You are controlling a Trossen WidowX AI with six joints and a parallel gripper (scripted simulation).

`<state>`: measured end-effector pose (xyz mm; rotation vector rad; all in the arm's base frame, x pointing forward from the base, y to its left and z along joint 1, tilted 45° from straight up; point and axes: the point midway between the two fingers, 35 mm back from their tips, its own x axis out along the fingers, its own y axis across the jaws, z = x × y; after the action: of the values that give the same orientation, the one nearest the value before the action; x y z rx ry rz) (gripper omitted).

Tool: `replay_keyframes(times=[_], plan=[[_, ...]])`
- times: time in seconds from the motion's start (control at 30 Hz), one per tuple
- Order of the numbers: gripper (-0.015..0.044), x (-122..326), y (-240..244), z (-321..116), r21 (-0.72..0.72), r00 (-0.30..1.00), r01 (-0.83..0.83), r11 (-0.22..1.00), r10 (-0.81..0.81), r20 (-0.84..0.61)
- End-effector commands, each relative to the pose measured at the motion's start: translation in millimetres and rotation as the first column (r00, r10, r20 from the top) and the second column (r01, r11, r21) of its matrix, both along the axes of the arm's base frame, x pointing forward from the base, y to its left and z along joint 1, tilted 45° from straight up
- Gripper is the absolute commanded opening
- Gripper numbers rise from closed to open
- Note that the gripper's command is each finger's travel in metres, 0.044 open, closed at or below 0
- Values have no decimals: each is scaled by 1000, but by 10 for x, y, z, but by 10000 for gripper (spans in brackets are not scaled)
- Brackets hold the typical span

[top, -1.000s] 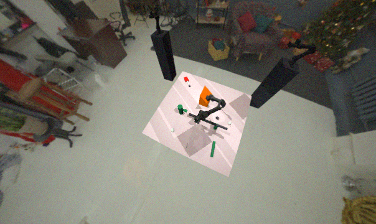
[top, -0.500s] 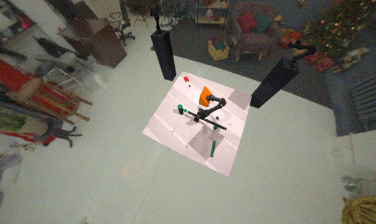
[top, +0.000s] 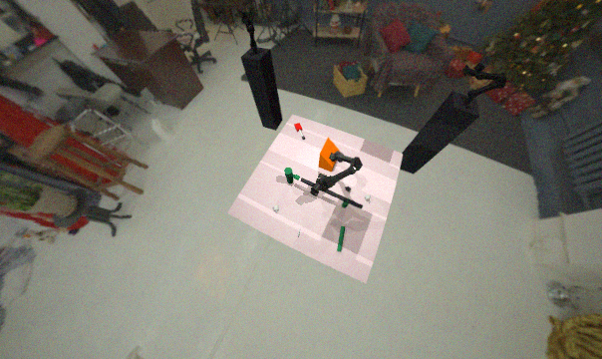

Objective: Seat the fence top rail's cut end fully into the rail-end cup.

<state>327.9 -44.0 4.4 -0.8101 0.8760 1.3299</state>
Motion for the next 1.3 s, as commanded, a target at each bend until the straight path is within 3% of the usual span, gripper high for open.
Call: replay_keyframes(times=[0.0, 1.27], plan=[[0, 19, -61, 23, -6, 1000, 3, 1000, -3, 10], [0, -3, -235, -128, 4, 1000, -9, 1000, 9, 2]])
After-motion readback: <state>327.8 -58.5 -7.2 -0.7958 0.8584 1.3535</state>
